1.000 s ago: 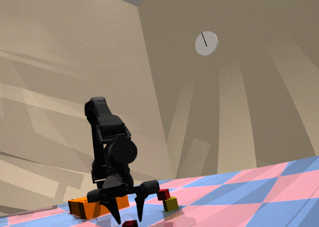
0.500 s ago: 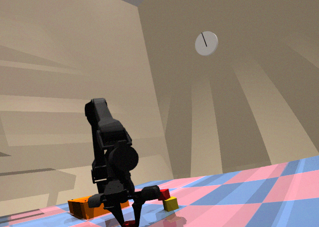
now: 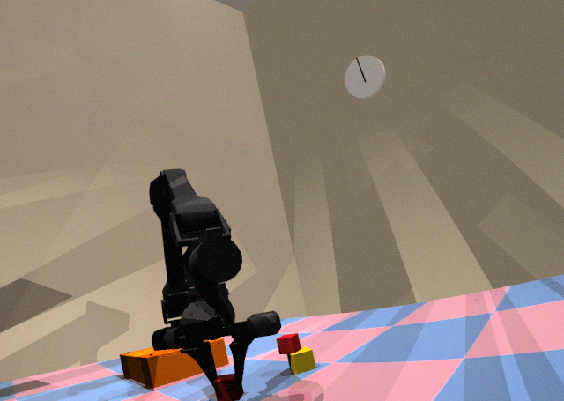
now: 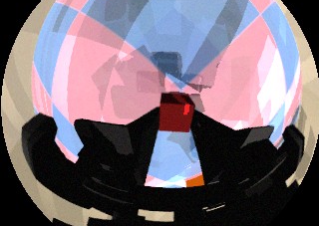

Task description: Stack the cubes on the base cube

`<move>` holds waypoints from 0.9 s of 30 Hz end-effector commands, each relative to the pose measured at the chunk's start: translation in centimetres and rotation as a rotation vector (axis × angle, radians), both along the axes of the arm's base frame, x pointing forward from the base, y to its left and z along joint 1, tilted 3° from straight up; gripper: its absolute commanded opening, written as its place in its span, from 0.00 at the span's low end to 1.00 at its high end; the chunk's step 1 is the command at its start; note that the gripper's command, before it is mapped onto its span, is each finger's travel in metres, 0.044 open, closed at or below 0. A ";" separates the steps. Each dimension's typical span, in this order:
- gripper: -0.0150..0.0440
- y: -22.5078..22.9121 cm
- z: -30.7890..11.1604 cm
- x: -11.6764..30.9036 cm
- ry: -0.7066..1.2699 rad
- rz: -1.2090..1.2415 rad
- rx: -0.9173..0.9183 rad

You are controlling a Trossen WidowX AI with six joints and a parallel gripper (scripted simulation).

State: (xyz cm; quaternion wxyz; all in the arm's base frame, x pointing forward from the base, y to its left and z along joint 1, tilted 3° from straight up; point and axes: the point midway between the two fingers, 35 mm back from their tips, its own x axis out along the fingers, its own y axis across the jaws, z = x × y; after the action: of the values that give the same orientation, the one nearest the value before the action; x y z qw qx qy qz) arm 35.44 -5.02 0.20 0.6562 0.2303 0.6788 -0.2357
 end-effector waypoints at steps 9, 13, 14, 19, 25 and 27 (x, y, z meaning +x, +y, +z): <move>0.43 0.0 3.9 0.3 -0.002 -0.003 -0.005; 0.43 0.0 5.1 0.3 -0.002 -0.003 -0.005; 0.43 0.0 5.5 0.3 -0.002 -0.003 -0.005; 0.43 0.0 7.1 0.1 -0.002 -0.003 -0.005; 0.43 0.1 8.2 0.0 -0.002 0.000 -0.005; 0.43 0.6 8.2 0.0 -0.002 0.023 -0.004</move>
State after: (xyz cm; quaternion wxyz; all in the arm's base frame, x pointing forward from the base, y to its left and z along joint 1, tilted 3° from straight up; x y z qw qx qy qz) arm 35.54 -4.80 8.17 0.6588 0.2299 0.6769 -0.2343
